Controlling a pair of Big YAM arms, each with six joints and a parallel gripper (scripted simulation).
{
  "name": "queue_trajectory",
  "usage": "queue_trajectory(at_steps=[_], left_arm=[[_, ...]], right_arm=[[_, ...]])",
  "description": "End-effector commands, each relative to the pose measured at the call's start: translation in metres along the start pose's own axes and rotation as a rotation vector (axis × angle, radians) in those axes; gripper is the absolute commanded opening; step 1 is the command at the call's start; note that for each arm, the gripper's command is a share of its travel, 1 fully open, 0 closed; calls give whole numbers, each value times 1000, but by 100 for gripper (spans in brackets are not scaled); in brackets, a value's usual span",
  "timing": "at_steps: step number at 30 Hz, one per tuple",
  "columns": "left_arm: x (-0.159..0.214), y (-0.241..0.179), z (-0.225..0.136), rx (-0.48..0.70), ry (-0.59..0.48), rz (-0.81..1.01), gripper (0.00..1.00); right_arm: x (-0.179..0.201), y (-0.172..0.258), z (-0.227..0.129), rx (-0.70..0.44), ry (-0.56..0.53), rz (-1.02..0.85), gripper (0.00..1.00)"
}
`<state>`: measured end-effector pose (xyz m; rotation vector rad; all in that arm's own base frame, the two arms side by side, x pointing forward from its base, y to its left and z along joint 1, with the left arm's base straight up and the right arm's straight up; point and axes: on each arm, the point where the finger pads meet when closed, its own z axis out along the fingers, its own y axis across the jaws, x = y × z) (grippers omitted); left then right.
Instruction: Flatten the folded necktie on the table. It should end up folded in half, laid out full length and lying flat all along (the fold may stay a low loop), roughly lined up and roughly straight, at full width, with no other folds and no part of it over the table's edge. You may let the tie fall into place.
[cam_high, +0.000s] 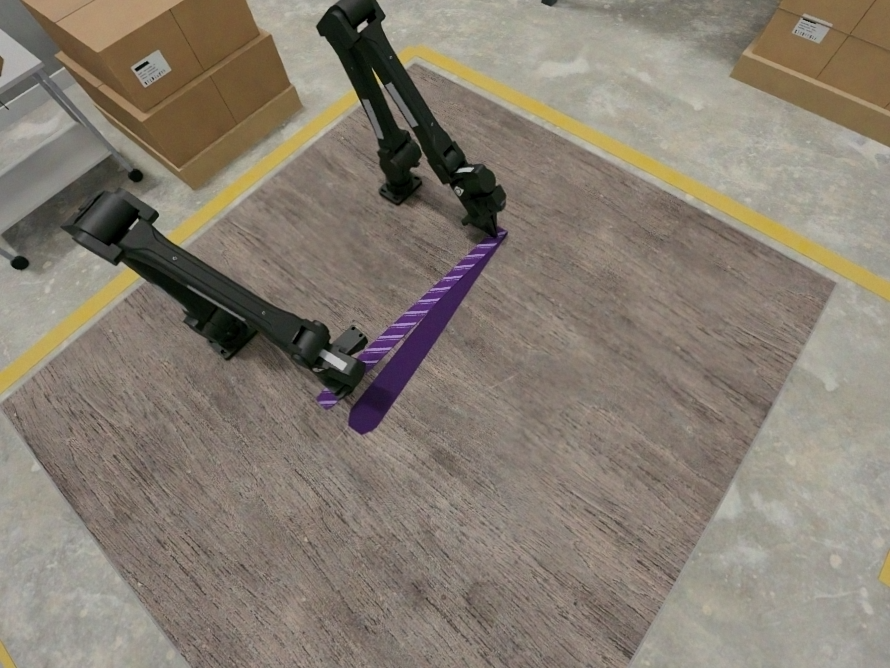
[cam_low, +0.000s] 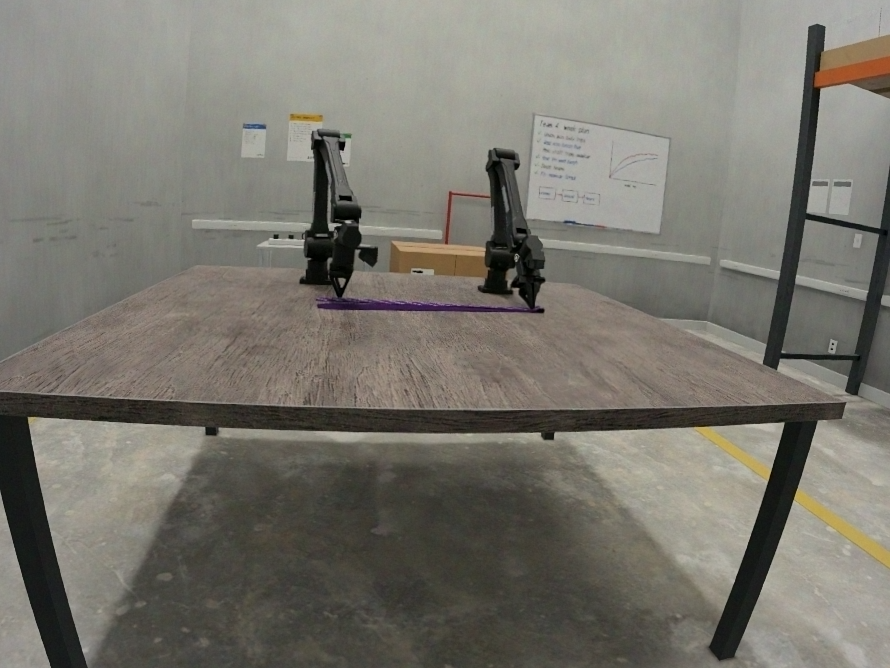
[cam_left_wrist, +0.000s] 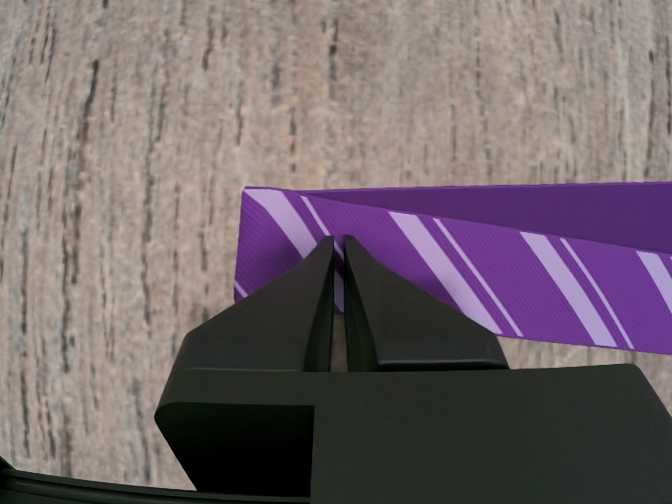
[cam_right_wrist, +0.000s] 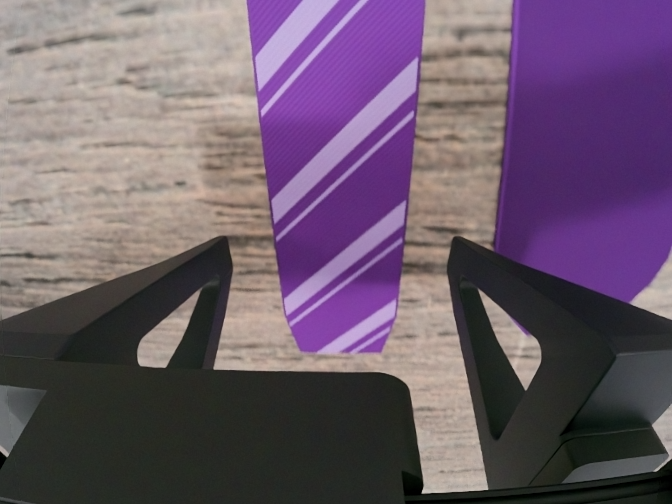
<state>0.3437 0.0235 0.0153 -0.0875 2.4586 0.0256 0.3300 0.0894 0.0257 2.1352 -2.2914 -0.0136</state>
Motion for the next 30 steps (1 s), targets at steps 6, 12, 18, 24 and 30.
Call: queue_trajectory(at_steps=[6, 12, 18, 24, 30], left_arm=[[-7, -1, 2, -2, -17, 4, 4], [-7, -1, 2, -2, -17, 4, 4], [-7, -1, 2, -2, -17, 4, 4], [-7, -1, 2, -2, -17, 4, 4], [-7, -1, 2, -2, -17, 4, 4]], right_arm=[[-2, -6, 11, 13, -1, -14, 81], [-2, -6, 13, 13, -1, -14, 81], [-2, -6, 13, 13, -1, -14, 81], [-2, -6, 13, 13, -1, -14, 81], [-2, -6, 13, 13, -1, -14, 81]])
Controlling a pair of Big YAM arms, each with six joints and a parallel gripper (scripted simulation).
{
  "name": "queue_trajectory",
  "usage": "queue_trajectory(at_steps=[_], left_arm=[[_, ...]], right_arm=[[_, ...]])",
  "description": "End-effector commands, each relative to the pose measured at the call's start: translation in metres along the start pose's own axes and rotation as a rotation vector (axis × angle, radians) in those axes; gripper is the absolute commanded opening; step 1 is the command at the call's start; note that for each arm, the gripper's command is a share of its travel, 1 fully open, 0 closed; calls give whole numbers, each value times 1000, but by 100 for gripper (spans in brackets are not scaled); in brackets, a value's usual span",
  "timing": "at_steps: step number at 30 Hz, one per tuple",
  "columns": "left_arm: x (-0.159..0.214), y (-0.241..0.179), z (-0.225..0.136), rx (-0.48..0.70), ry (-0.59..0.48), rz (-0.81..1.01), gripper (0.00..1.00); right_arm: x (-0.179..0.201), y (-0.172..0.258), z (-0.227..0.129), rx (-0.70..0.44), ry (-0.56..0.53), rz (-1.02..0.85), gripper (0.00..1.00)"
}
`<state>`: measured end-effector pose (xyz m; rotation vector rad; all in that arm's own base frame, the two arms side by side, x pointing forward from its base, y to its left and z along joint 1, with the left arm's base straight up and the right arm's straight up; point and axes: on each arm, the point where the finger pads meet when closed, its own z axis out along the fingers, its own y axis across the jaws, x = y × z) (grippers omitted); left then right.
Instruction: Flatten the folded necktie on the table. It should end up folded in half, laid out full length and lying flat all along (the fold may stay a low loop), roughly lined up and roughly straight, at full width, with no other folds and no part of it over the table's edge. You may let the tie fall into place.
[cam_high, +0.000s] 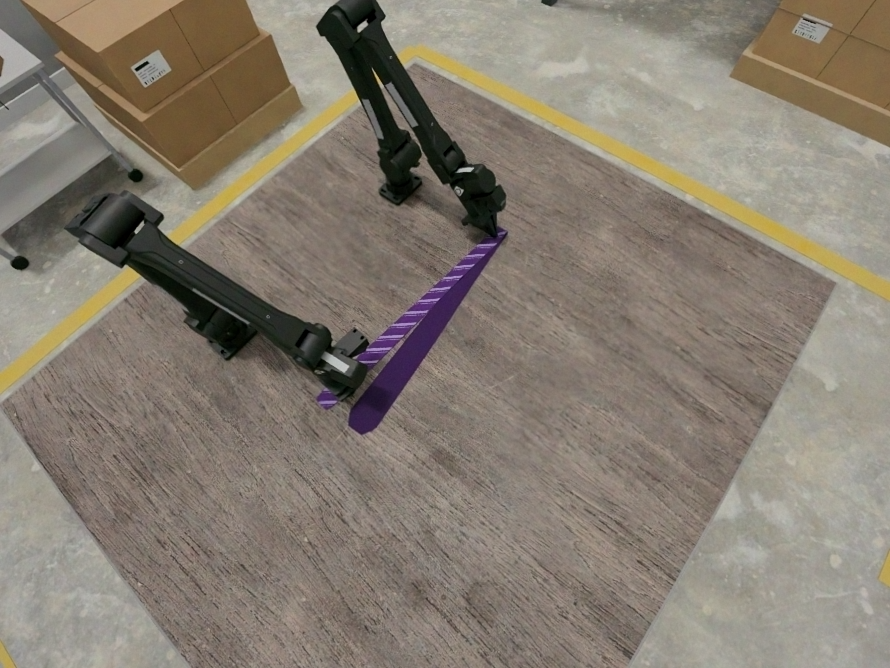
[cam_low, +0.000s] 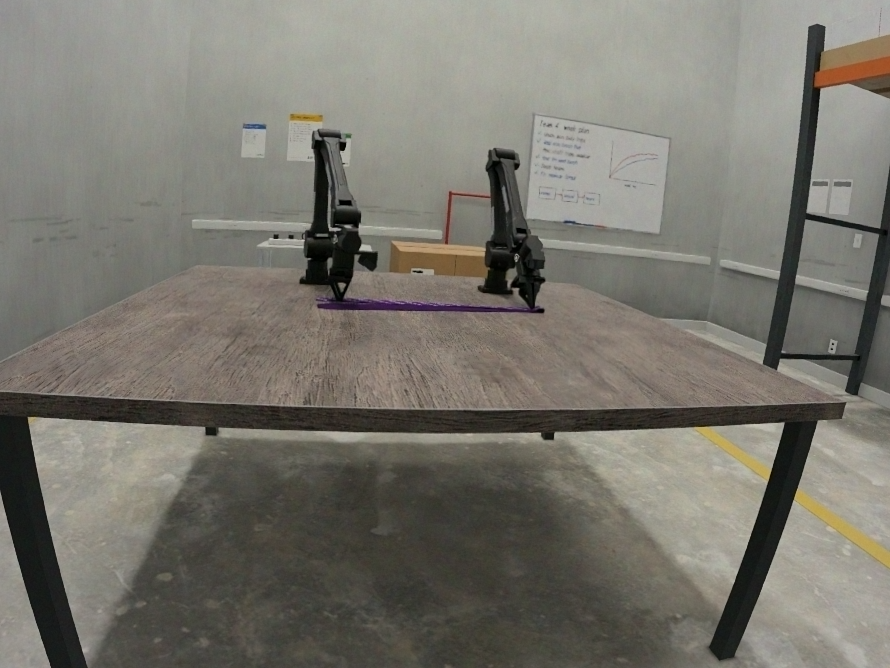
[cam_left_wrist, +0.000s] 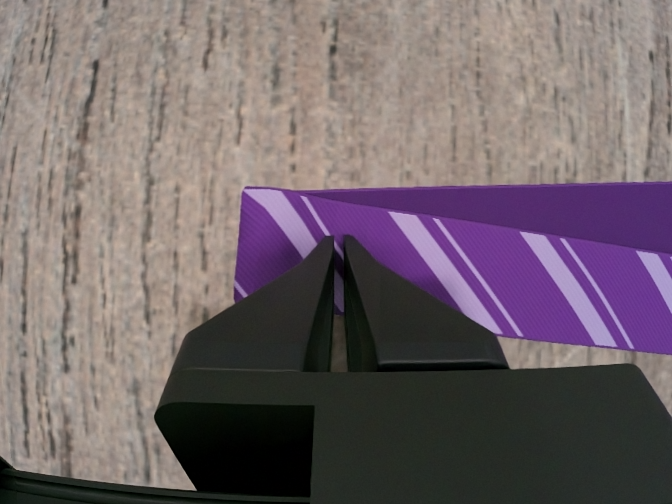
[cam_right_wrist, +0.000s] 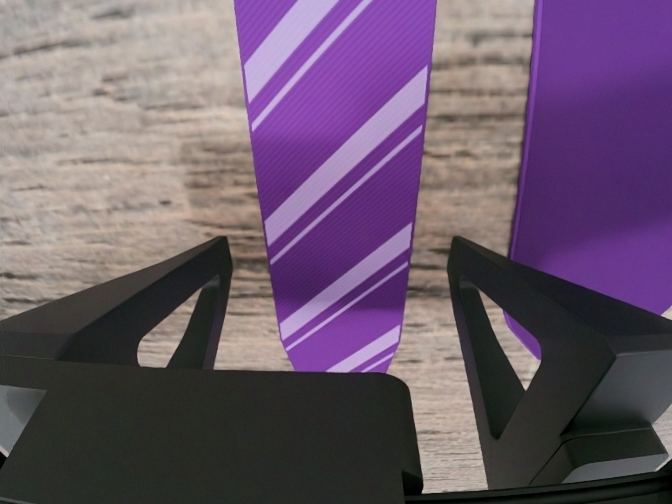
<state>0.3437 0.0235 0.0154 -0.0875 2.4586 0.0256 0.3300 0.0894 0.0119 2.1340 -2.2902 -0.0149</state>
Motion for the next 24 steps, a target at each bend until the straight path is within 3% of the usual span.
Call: queue_trajectory(at_steps=[1, 24], left_arm=[[-7, -1, 2, -2, -17, 4, 4], [-7, -1, 2, -2, -17, 4, 4]], right_arm=[[-2, -6, -1, 15, -2, -14, 81], [-2, -6, 2, 15, -2, -14, 81]])
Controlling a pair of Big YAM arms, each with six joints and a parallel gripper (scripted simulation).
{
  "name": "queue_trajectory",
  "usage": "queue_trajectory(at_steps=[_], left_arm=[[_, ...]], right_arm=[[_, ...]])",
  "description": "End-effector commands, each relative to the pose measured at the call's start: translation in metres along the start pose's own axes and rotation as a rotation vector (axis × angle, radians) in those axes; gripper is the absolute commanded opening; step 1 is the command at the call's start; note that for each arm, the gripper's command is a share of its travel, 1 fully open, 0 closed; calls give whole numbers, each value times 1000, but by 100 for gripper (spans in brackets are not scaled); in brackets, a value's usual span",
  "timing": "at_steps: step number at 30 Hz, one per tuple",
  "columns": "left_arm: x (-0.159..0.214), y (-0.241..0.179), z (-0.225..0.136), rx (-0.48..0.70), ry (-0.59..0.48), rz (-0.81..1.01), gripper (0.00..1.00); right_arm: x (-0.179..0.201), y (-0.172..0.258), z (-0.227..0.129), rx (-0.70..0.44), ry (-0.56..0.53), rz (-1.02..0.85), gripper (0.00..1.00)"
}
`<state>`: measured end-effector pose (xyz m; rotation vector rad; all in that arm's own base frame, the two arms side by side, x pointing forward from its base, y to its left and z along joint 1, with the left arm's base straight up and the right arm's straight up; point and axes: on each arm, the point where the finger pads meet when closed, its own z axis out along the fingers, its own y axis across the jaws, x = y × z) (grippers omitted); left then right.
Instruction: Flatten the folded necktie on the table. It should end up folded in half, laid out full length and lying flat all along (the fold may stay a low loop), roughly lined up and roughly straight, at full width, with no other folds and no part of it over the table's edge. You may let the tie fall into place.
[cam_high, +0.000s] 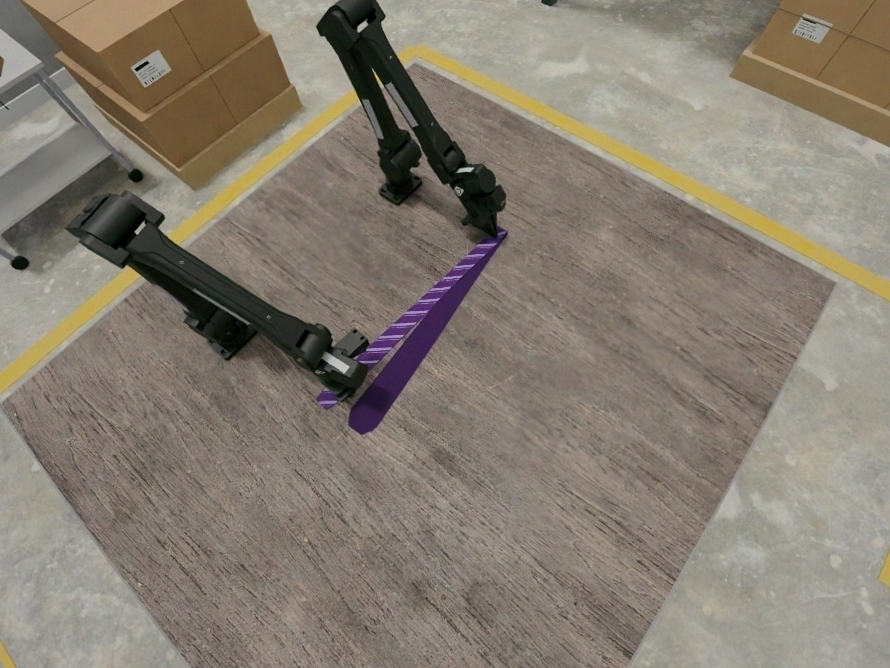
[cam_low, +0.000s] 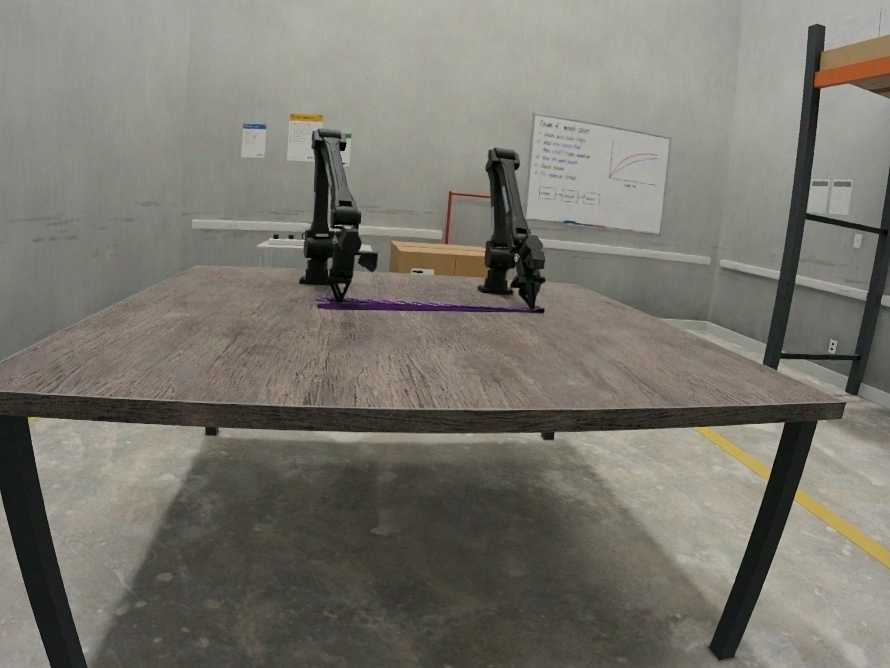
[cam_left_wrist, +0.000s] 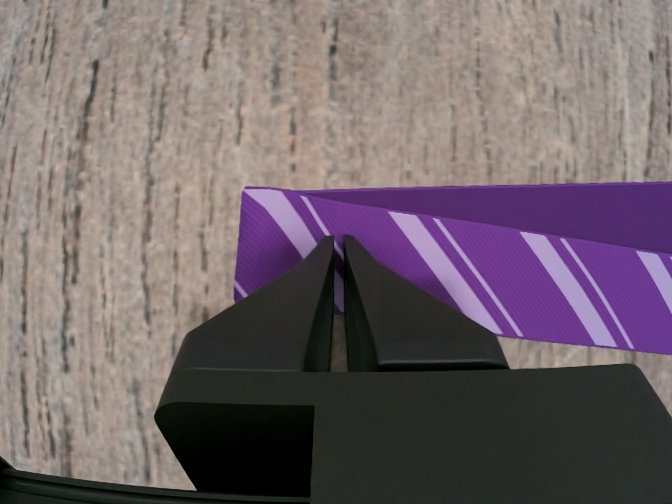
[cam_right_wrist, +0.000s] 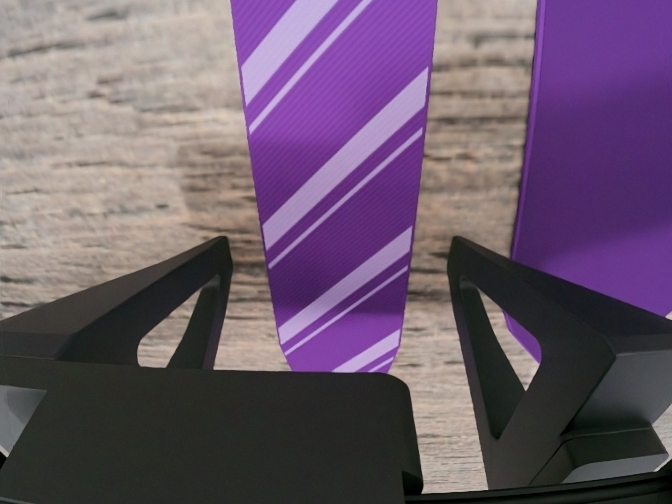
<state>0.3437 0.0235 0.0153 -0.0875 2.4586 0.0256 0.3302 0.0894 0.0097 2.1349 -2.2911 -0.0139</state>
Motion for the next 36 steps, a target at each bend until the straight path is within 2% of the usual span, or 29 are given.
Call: queue_trajectory(at_steps=[1, 17, 36], left_arm=[[-7, -1, 2, -2, -17, 4, 4], [-7, -1, 2, -2, -17, 4, 4], [-7, -1, 2, -2, -17, 4, 4]], right_arm=[[-2, -6, -1, 13, -1, -14, 81], [-2, -6, -1, 13, -1, -14, 81], [-2, -6, -1, 13, -1, -14, 61]])
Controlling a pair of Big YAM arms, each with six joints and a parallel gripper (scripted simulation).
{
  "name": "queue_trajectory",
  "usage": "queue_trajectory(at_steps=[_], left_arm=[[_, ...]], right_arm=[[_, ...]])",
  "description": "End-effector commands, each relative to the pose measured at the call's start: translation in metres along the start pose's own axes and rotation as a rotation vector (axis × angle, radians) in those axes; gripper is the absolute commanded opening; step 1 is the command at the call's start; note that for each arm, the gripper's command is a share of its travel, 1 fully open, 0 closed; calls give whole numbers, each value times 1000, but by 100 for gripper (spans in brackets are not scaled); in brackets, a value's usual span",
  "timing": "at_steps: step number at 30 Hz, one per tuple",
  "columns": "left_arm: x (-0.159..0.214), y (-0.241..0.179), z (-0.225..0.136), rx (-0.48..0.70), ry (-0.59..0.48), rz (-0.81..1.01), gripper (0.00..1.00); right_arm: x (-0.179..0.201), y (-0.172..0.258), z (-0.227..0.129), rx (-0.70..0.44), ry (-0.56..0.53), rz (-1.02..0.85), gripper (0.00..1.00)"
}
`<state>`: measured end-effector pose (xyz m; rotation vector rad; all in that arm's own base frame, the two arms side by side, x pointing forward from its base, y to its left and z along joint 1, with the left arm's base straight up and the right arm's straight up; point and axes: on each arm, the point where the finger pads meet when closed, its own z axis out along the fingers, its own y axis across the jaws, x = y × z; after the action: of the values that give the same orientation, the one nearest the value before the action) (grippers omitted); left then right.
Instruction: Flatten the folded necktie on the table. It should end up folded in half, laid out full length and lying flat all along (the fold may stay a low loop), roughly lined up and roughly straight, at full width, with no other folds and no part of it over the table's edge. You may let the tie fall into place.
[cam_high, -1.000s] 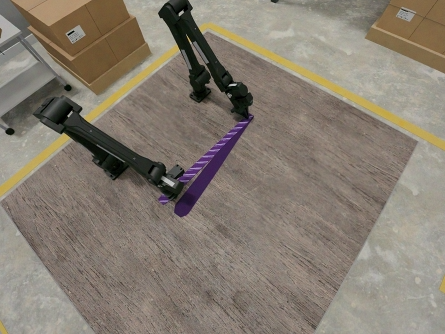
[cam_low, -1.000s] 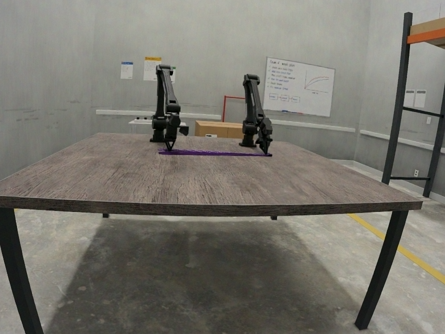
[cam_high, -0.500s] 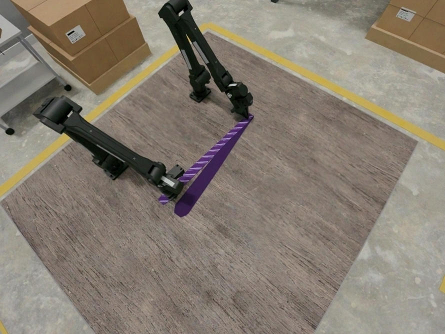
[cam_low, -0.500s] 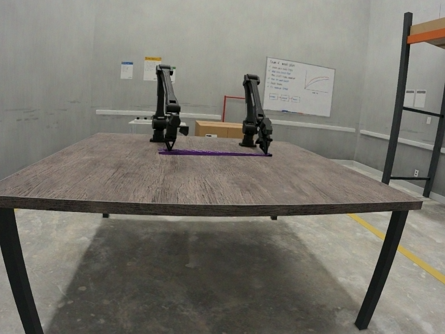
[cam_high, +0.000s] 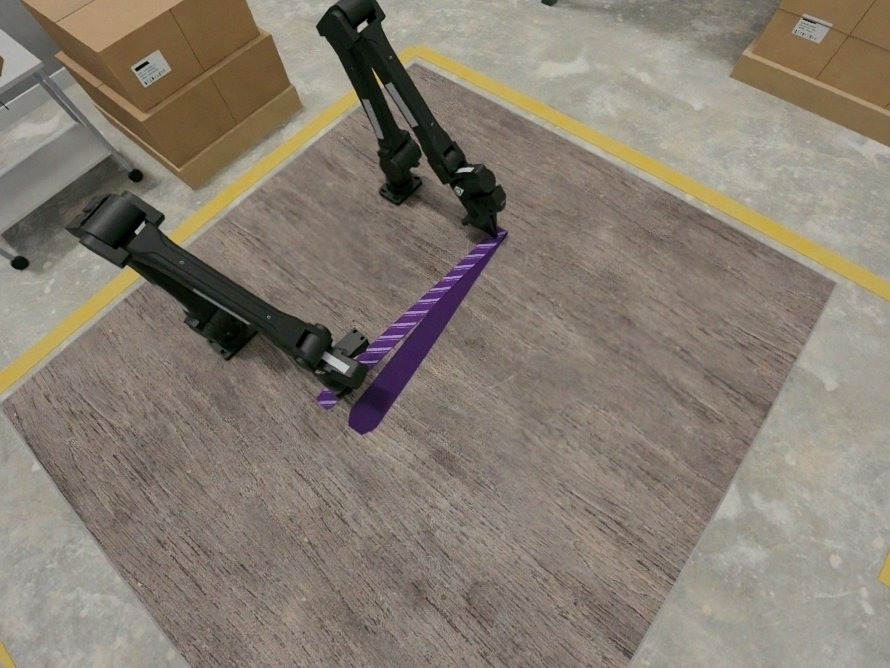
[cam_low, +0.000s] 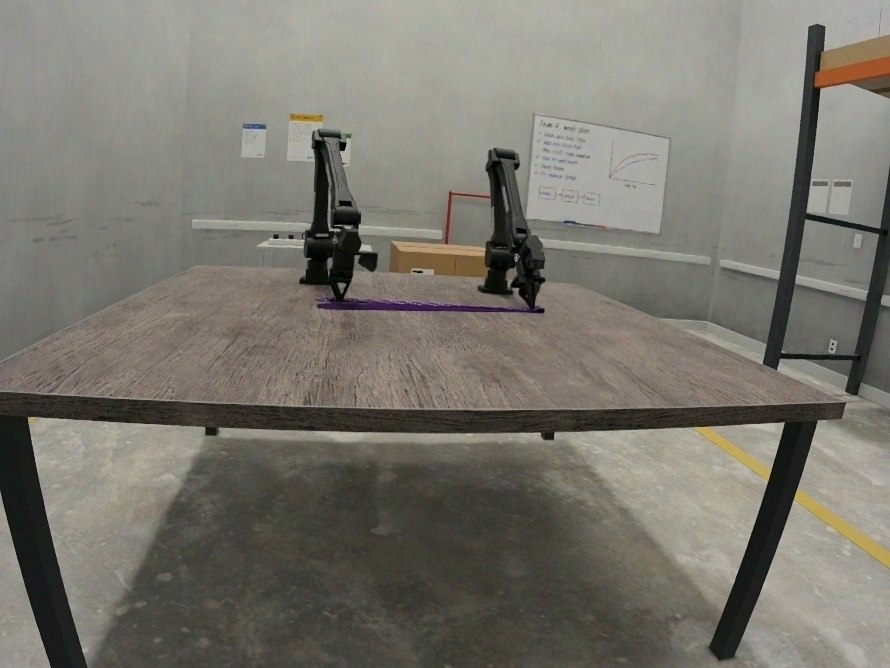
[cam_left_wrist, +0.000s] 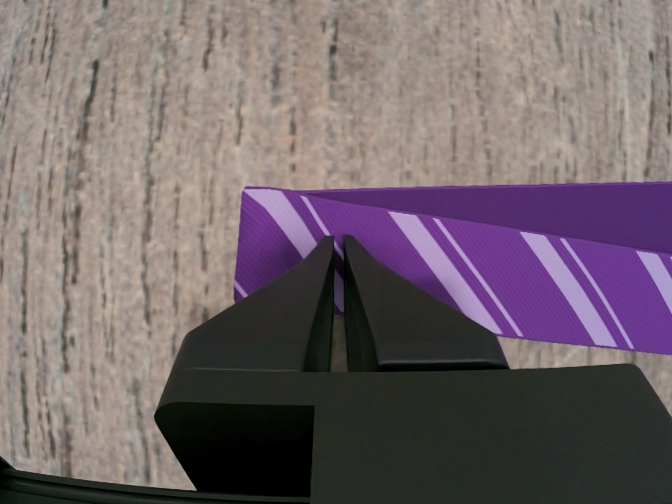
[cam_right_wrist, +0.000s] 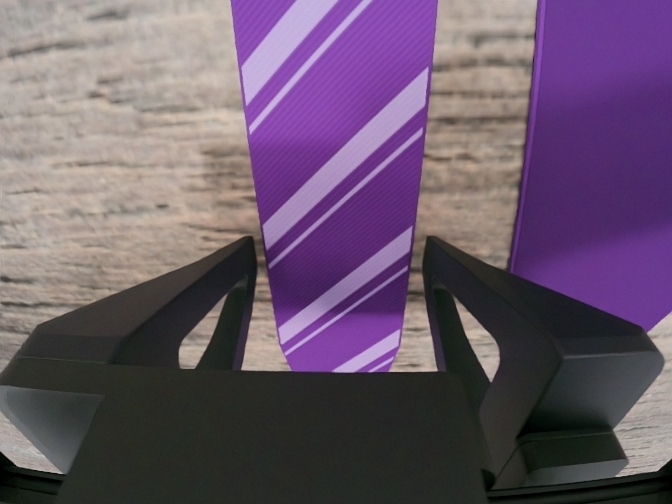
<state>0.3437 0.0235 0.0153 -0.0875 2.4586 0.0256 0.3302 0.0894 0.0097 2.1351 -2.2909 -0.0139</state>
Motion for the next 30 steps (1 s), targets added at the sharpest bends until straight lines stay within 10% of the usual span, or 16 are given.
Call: queue_trajectory(at_steps=[1, 30], left_arm=[[-7, -1, 2, -2, -17, 4, 4], [-7, -1, 2, -2, -17, 4, 4]], right_arm=[[-2, -6, -1, 13, -1, -14, 61], [-2, -6, -1, 13, -1, -14, 31]])
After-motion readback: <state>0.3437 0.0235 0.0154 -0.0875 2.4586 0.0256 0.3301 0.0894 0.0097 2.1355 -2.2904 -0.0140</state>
